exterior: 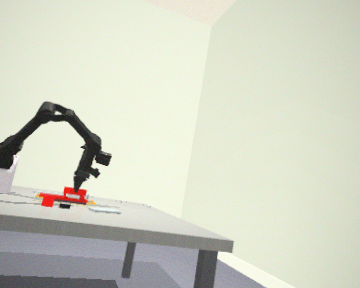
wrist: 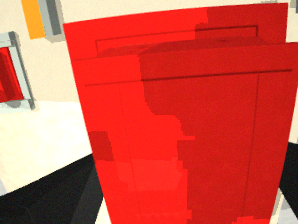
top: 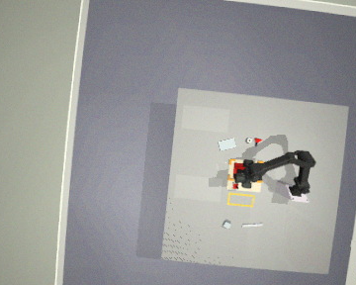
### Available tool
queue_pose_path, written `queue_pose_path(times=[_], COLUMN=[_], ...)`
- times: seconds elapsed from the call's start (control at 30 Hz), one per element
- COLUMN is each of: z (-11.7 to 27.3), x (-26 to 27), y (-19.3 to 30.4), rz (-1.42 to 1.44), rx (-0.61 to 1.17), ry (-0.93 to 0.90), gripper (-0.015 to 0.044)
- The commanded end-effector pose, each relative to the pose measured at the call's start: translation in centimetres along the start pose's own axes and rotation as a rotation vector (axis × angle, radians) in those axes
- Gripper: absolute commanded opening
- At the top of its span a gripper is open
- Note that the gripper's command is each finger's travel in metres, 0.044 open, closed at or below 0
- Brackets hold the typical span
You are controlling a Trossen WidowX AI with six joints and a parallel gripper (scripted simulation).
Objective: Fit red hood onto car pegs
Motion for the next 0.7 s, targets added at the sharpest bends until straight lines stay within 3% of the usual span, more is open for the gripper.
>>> queue_pose_path(times=[0.0, 0.67], z=[-0.21, -1.08], x=[0.01, 0.01], y=[0.01, -0.12], rz=[0.004, 0.004], rx=[0.000, 0.000], ry=[0.003, 0.003], gripper=[0.0000, 0.0000])
Point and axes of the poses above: the point midway between the two fingers, 35 mm back from their tips, its own z axis back along the fingers, its own x axis across the jaws, y = z × x, the point moved 2 cm from there along z, back along the fingers, and after that the axes turned 11 degrees about z, right-handed, at the moved point
